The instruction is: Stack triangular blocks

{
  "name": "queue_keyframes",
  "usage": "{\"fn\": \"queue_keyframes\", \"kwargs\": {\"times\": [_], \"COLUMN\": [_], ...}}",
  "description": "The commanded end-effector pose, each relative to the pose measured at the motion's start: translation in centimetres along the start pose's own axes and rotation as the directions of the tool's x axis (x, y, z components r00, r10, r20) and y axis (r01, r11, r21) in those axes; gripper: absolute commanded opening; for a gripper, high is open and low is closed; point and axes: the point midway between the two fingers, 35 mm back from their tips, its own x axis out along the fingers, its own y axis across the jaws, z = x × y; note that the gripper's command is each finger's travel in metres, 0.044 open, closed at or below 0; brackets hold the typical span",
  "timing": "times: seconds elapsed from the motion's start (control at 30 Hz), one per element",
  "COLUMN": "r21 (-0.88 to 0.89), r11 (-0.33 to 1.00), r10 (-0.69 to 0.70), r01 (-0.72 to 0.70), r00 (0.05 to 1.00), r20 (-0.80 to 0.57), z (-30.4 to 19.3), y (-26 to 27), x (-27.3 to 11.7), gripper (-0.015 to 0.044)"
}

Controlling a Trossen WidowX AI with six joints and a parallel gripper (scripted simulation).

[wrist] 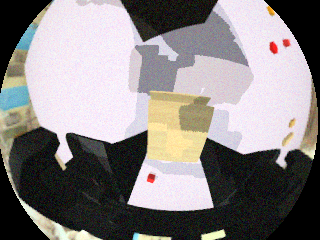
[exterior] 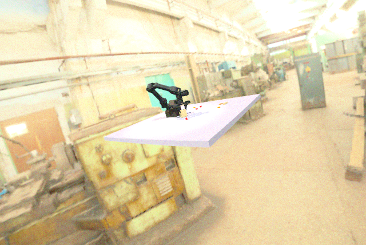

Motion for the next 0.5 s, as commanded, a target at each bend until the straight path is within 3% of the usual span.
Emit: {"fn": "queue_keyframes", "kwargs": {"times": [0.0,0.47], "r21": [-0.008,-0.008], "r11": [1.000,1.000], "r10": [0.006,0.007], "r01": [-0.006,-0.007], "r00": [1.000,1.000], "r20": [-0.001,-0.001], "z": [0.26,0.42], "y": [0.10,0.09], "x": [0.32,0.67], "gripper": [0.0000,0.0000]}}
